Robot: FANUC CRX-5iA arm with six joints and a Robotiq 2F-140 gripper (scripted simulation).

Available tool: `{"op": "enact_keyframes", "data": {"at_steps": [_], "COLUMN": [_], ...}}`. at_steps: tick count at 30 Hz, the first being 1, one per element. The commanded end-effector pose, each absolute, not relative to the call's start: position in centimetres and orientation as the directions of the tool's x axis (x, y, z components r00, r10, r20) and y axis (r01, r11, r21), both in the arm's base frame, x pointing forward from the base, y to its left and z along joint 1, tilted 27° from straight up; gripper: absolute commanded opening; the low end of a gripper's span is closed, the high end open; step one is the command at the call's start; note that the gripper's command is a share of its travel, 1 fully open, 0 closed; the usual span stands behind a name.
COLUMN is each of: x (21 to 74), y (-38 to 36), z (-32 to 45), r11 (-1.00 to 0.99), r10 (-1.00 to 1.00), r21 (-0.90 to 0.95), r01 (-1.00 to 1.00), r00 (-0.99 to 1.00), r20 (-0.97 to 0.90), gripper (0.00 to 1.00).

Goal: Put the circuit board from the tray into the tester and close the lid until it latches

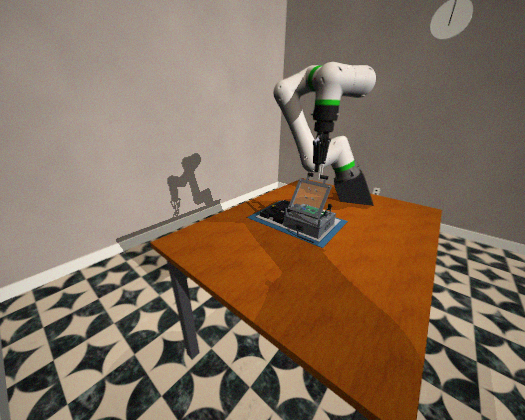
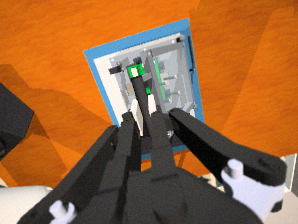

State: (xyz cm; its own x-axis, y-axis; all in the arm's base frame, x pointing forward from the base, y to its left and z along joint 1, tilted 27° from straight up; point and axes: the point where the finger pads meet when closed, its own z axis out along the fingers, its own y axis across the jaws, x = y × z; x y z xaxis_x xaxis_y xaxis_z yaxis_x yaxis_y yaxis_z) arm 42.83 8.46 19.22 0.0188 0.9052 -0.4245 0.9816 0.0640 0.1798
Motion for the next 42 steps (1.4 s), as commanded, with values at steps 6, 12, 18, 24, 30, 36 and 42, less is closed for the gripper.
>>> {"op": "enact_keyframes", "data": {"at_steps": [6, 12, 18, 24, 30, 36, 42], "x": [41.7, 41.2, 40.6, 40.0, 39.6, 39.1, 38.8], "y": [7.9, 7.7, 7.3, 6.9, 6.6, 6.1, 5.7], "z": [18.0, 17.5, 16.6, 15.6, 15.0, 14.0, 13.1], "r11": [0.064, 0.064, 0.064, 0.064, 0.064, 0.064, 0.064], "r10": [0.905, 0.905, 0.905, 0.905, 0.905, 0.905, 0.905], "r21": [0.180, 0.180, 0.180, 0.180, 0.180, 0.180, 0.180], "r01": [0.982, 0.982, 0.982, 0.982, 0.982, 0.982, 0.982], "r00": [0.019, 0.019, 0.019, 0.019, 0.019, 0.019, 0.019], "r20": [-0.425, -0.425, -0.425, -0.425, -0.425, -0.425, -0.425], "gripper": [0.00, 0.00, 0.00, 0.00, 0.00, 0.00, 0.00]}}
